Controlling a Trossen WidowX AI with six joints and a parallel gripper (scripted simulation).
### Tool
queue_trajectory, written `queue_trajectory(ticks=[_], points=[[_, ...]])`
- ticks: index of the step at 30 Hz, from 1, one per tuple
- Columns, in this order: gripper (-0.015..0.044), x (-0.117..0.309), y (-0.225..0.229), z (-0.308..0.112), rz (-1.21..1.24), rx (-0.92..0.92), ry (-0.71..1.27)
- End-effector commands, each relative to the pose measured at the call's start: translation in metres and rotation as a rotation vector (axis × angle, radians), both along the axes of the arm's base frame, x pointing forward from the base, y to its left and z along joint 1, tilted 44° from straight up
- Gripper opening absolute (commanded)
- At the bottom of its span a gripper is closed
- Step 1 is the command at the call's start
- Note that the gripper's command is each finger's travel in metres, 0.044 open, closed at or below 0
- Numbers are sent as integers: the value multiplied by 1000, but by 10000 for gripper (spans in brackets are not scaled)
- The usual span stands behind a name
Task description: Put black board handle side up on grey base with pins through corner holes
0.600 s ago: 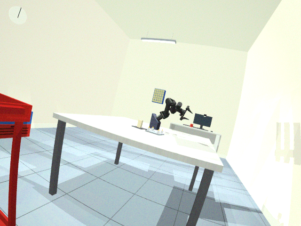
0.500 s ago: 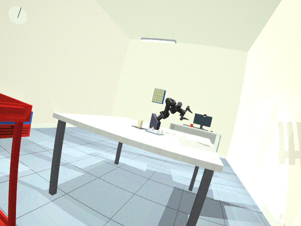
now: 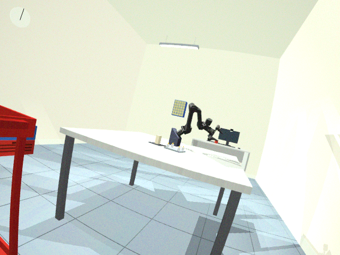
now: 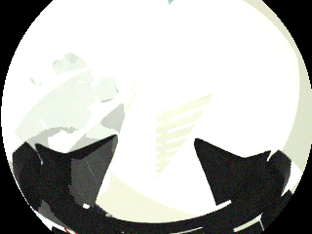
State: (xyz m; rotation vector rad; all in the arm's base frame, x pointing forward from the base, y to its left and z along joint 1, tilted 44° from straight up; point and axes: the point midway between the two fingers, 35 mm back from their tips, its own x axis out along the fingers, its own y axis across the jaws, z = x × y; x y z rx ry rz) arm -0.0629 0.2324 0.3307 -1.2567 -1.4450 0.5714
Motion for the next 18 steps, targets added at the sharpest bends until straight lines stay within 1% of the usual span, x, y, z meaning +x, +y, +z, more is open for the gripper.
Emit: queue_trajectory(ticks=[1, 5, 10, 14, 18], points=[[440, 19, 29, -1, -75, -49, -2], [440, 50, 56, -7, -162, -114, 14], [440, 100, 83, -20, -275, -206, 67], [440, 149, 96, -34, -369, -280, 138], [440, 201, 98, -50, -466, -348, 235]])
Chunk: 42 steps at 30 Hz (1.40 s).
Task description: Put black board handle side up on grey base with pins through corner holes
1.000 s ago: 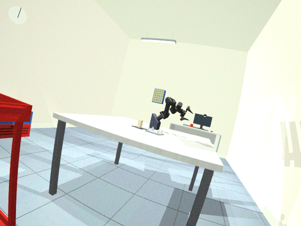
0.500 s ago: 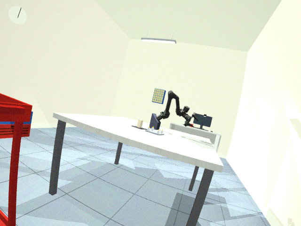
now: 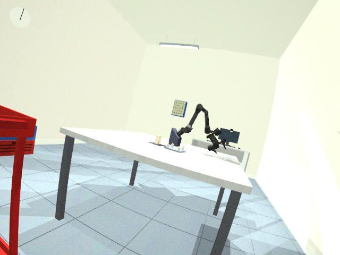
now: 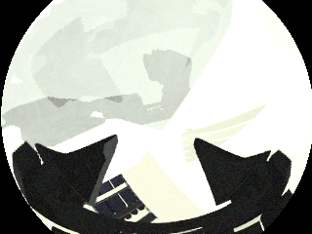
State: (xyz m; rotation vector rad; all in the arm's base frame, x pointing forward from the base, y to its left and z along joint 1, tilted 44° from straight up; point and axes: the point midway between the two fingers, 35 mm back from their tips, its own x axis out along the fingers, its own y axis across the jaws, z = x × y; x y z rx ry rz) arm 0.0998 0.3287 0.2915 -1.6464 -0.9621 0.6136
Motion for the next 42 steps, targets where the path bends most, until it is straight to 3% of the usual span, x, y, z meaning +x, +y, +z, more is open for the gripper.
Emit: queue_trajectory(ticks=[1, 6, 14, 20, 25, 33, 42], points=[[440, 52, 1, -15, -103, -50, 99], [440, 119, -25, -23, -264, -48, 228], [440, 199, -66, -89, -454, -159, 526], [440, 255, -137, -147, -647, -177, 825], [440, 275, -193, -185, -786, -131, 1073], [440, 273, -314, -254, -1093, 180, 1674], [440, 214, -418, -299, -1348, 791, 2363]])
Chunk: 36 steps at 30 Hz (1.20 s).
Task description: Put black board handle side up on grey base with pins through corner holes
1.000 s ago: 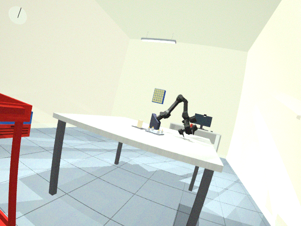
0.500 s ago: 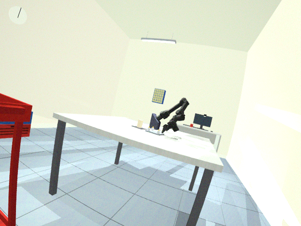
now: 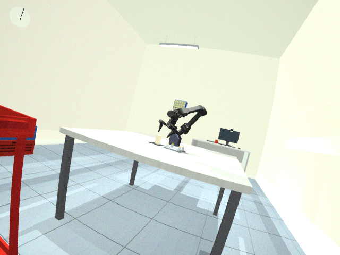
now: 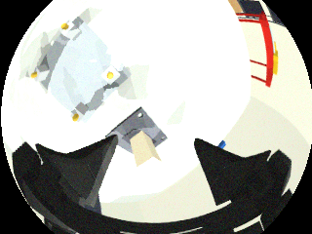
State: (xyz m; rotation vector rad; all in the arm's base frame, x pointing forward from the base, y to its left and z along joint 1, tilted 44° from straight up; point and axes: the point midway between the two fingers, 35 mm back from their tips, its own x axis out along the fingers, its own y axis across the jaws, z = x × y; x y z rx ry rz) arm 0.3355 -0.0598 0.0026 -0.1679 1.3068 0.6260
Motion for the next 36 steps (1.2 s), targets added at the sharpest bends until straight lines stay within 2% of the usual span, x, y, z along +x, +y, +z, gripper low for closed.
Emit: queue_trajectory(ticks=[1, 6, 8, 15, 19, 36], points=[[440, -29, -39, -12, -305, 186, 206], [440, -67, -76, -15, -678, 439, 443], [440, -72, -80, -15, -727, 475, 473], [440, -72, -80, -15, -727, 475, 473], [440, -69, -58, -38, -726, 476, 472], [440, -66, -39, -58, -726, 476, 472]])
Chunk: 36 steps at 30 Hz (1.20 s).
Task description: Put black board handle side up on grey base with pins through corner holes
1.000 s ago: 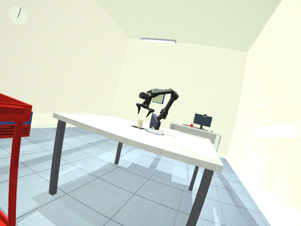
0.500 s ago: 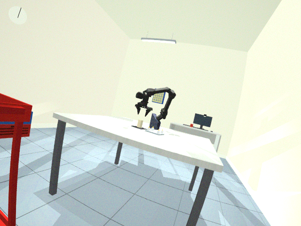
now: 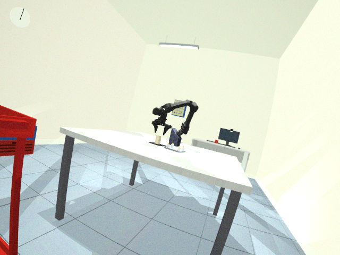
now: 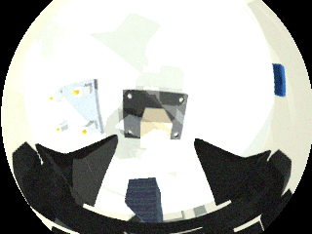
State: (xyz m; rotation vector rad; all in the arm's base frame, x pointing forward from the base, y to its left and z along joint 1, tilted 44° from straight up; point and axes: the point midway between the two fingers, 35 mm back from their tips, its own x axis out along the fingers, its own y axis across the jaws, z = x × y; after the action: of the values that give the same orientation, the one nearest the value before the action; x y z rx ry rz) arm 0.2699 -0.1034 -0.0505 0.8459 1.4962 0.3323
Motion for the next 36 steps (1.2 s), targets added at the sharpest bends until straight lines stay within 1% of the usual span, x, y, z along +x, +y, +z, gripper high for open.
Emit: queue_trajectory(ticks=[1, 36], points=[[440, 0, 5, -6, -6, 8, 4], [440, 4, 44, -44, -6, 12, 3]])
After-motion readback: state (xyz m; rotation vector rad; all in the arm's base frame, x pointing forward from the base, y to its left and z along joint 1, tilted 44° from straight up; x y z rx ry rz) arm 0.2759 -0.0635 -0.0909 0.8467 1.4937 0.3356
